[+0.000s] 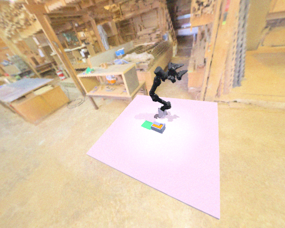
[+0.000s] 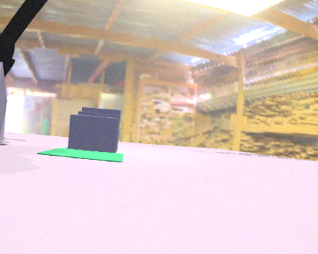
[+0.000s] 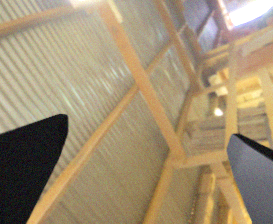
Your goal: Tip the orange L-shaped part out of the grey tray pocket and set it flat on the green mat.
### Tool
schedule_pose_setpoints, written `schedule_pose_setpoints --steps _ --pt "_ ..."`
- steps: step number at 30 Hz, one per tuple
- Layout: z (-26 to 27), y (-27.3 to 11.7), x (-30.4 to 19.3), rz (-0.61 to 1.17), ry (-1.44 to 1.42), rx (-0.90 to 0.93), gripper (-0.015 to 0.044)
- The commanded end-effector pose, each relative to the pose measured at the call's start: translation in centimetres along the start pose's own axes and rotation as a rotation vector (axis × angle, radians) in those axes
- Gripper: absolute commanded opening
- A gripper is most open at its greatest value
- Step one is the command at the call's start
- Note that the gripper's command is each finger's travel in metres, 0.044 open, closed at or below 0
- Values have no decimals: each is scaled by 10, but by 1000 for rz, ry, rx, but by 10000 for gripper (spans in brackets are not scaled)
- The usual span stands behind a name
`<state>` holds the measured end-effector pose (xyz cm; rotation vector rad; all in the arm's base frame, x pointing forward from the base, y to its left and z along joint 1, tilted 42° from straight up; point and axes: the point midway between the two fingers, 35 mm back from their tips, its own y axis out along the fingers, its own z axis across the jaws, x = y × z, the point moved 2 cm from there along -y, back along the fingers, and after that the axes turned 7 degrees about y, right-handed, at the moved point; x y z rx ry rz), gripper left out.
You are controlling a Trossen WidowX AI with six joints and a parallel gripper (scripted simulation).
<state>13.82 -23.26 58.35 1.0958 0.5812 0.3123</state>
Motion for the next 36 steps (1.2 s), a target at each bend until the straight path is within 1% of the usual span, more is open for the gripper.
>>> schedule_pose_setpoints --steps 1,4,6,8,9,13,18,23,26,28,31,35,36 --pt "-3 2 -2 -2 -16 -8 374" --pt "-26 21 -8 -27 -102 -53 295" --pt "-48 36 -15 -12 -168 -99 242" --pt "-72 46 -21 -44 -282 -151 190" --pt "-85 48 -20 -72 -323 -181 180" --pt "-132 69 -23 -113 -493 -281 180" --pt "-225 97 2 -209 -803 -539 180" --pt "-297 111 63 -319 -1093 -823 180" --pt "-316 110 111 -448 -1209 -953 180" --pt "-328 104 144 -495 -1271 -1071 180" --pt "-337 86 198 -574 -1323 -1262 180" --pt "-335 45 268 -668 -1313 -1534 180" --pt "-330 34 279 -716 -1286 -1561 180"
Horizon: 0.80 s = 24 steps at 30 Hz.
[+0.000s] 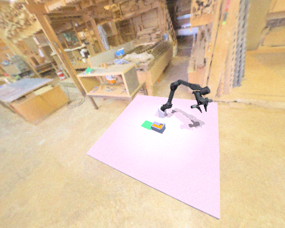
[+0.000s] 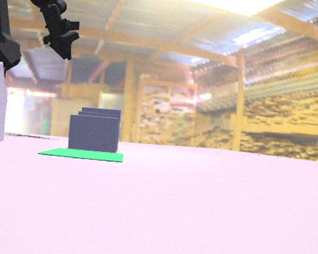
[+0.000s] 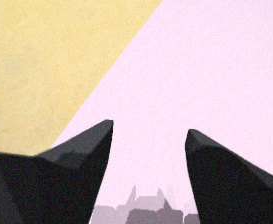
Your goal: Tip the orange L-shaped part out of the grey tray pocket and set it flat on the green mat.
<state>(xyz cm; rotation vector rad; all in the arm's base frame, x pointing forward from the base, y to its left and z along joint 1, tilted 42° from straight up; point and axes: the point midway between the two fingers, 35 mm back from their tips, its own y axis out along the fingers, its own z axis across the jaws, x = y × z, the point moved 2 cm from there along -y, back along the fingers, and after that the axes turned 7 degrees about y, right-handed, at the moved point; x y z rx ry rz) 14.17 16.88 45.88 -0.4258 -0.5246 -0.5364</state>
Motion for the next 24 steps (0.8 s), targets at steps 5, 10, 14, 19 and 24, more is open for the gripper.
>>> schedule_pose_setpoints --steps 5,10,14,19,24 --pt "-120 61 16 122 -2 -374 180" --pt "-214 70 20 271 60 -550 180" --pt "-284 59 15 380 172 -618 180" --pt "-357 27 -2 478 382 -606 180" --pt "-403 -6 -23 493 583 -517 180"
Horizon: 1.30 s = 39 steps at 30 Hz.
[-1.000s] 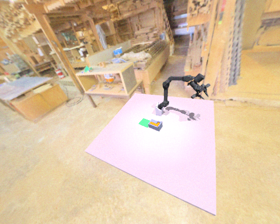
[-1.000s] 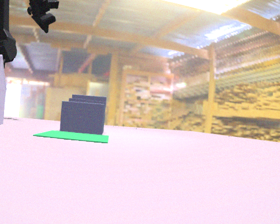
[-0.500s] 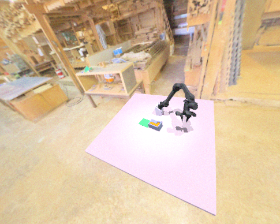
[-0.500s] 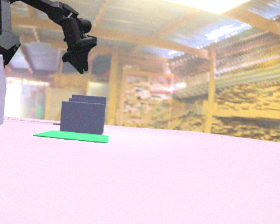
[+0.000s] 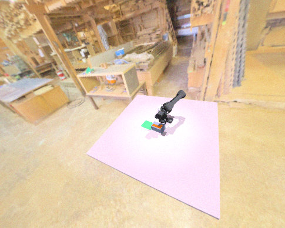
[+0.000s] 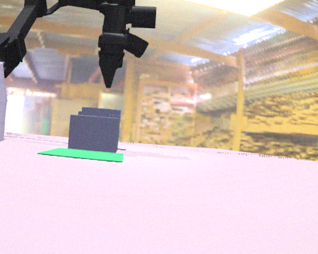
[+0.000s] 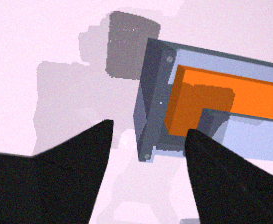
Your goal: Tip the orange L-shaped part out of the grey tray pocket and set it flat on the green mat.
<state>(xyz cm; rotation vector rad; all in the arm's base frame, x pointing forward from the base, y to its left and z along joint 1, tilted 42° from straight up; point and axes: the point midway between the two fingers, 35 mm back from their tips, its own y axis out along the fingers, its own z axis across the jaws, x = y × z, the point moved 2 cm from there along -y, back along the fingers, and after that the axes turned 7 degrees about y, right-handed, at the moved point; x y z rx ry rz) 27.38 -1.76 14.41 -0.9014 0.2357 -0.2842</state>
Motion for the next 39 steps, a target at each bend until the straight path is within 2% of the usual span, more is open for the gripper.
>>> schedule_pose_setpoints --steps 1,6,13,39 --pt "-23 1 -3 35 65 69 180" --pt "-23 9 -2 34 65 68 180" --pt "-18 73 -5 34 64 72 180" --pt "-15 108 -7 35 64 74 180"
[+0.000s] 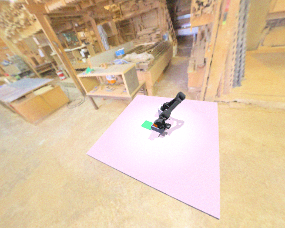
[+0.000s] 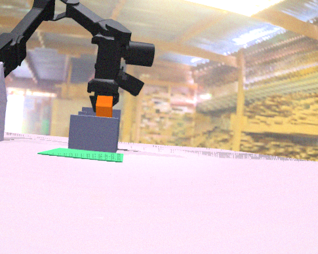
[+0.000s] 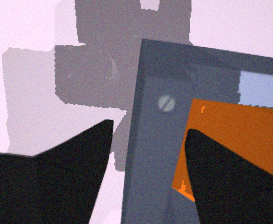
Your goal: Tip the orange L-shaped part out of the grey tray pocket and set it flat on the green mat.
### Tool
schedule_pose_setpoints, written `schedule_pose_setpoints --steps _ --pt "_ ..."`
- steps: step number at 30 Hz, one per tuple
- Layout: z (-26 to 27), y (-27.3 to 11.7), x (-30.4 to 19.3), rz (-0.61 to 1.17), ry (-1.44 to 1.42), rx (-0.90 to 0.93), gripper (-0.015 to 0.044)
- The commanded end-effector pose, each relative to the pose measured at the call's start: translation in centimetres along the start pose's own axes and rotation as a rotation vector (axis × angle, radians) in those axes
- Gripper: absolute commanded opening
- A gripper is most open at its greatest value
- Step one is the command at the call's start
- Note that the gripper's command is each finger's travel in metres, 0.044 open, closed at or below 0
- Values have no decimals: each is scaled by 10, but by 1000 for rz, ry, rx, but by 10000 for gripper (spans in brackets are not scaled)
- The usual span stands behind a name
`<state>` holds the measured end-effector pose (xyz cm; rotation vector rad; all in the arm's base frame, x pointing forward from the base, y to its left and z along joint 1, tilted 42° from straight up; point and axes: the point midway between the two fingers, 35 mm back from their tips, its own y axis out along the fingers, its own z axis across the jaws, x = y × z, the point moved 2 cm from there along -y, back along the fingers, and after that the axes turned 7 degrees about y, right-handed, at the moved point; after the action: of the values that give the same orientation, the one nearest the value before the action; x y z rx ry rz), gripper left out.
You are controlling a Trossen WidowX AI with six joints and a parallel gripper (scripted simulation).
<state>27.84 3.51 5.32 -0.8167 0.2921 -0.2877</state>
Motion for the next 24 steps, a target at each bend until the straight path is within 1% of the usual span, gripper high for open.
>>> schedule_pose_setpoints --steps 1,14,21,24 --pt "-1 6 -1 2 6 1 180" --pt "2 3 -1 2 2 2 180" --pt "11 -9 -2 2 5 0 180" --pt "7 -31 2 -1 6 -6 180"
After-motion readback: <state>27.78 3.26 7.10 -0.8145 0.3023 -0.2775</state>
